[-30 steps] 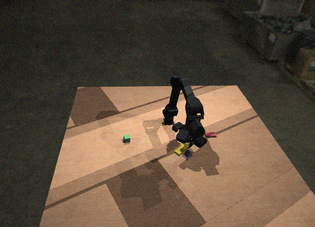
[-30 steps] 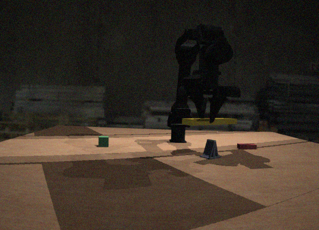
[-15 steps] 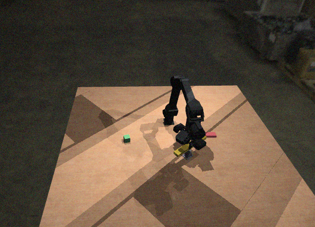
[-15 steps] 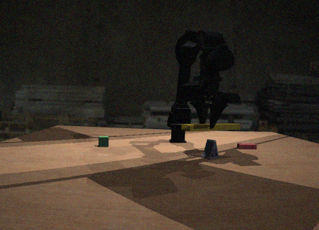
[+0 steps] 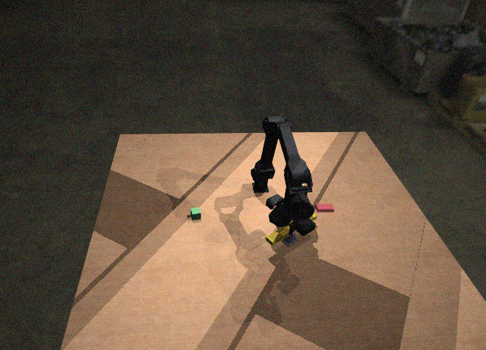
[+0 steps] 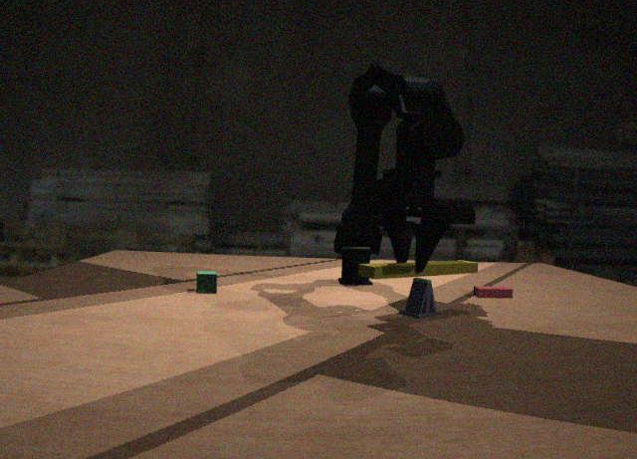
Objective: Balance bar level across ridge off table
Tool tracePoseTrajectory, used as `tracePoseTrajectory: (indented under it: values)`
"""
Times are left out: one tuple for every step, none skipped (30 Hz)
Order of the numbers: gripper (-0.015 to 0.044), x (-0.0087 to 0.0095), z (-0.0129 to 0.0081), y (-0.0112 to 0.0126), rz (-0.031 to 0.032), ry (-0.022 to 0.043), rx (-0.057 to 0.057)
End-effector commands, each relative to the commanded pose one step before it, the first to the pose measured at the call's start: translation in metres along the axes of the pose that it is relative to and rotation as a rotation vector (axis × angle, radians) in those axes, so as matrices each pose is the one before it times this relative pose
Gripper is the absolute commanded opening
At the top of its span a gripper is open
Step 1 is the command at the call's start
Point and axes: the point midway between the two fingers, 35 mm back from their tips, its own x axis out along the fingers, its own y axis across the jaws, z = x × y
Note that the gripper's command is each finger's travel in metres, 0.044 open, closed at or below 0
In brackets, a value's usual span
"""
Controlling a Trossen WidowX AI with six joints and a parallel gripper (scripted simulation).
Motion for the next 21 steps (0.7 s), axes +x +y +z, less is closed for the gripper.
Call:
tracePoseTrajectory:
  values:
    - [0.0000, 0.00119, -0.00036, -0.00140, 0.01168, -0.00235, 0.0074]
    - [0.0000, 0.00000, 0.00000, 0.00000, 0.00000, 0.00000, 0.0000]
    - [0.0000, -0.00011, 0.00005, 0.00002, 0.00000, 0.00000, 0.0000]
    - [0.0000, 0.00000, 0.00000, 0.00000, 0.00000, 0.00000, 0.0000]
    - [0.0000, 0.00000, 0.00000, 0.00000, 0.00000, 0.00000, 0.0000]
    - [0.0000, 0.00000, 0.00000, 0.00000, 0.00000, 0.00000, 0.0000]
    - [0.0000, 0.00005, -0.00001, -0.00006, -0.00001, 0.00000, 0.0000]
    - [0.0000, 0.00023, 0.00000, -0.00001, 0.00000, 0.00000, 0.0000]
    - [0.0000, 0.00036, -0.00001, -0.00003, 0.00000, 0.00000, 0.0000]
    - [0.0000, 0.00055, -0.00001, -0.00005, 0.00000, 0.00000, 0.0000]
    - [0.0000, 0.00085, -0.00002, -0.00002, 0.00000, 0.00000, 0.0000]
    - [0.0000, 0.00059, -0.00001, -0.00002, 0.00000, 0.00000, 0.0000]
    - [0.0000, 0.00048, -0.00002, -0.00004, 0.00000, 0.00000, 0.0000]
    - [0.0000, 0.00019, -0.00001, -0.00002, 0.00000, 0.00000, 0.0000]
    - [0.0000, 0.00017, 0.00000, -0.00001, 0.00000, 0.00000, 0.0000]
    - [0.0000, 0.00000, 0.00000, 0.00000, 0.00000, 0.00000, 0.0000]
    - [0.0000, 0.00008, 0.00000, 0.00001, 0.00000, 0.00000, 0.0000]
    - [0.0000, 0.00008, 0.00000, 0.00001, 0.00000, 0.00000, 0.0000]
    - [0.0000, 0.00017, 0.00000, 0.00000, 0.00000, 0.00000, 0.0000]
    - [0.0000, 0.00000, 0.00000, 0.00000, 0.00000, 0.00000, 0.0000]
    - [0.0000, 0.00008, 0.00000, -0.00001, 0.00000, 0.00000, 0.0000]
